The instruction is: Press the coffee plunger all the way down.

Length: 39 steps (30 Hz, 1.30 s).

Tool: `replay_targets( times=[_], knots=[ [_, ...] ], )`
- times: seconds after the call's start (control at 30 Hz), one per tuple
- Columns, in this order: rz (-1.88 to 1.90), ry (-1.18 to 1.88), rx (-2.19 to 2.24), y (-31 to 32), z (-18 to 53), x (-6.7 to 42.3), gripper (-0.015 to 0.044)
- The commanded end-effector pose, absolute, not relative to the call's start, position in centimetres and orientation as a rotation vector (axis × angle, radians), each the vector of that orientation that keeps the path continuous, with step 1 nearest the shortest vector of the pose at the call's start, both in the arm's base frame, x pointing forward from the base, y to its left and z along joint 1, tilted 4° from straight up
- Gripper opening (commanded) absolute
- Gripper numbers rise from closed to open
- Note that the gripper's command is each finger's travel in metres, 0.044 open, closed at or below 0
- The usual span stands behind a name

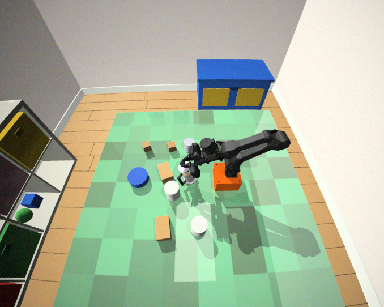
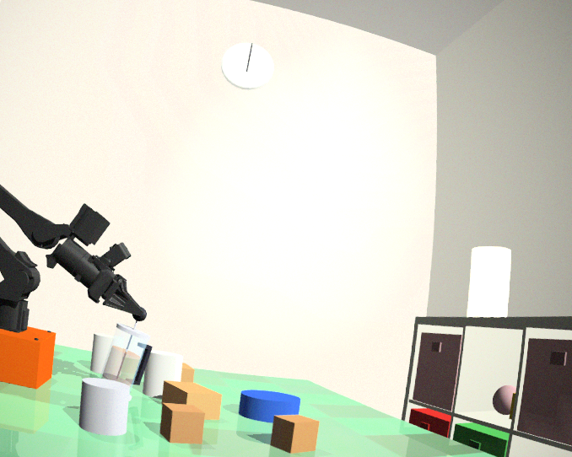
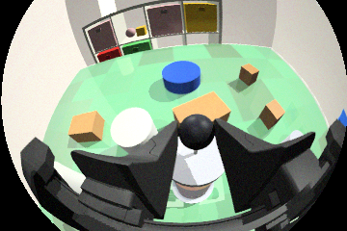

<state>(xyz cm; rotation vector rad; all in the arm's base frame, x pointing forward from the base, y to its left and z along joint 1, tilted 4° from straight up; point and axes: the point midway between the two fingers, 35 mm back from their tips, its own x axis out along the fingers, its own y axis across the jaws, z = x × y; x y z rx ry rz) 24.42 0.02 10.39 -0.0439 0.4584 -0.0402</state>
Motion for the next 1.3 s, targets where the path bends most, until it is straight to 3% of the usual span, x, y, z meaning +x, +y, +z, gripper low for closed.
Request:
replay_targets(
  times=[0.0,1.0,1.27],
  knots=[
    [-0.04,0.486,-0.053,-0.02,9.64,24.38,0.0118],
    [-0.041,0.471,-0.046,0.01,10.12,25.04,0.0118],
    [-0.041,0.471,-0.046,0.01,10.12,25.04,0.0328]
  ],
)
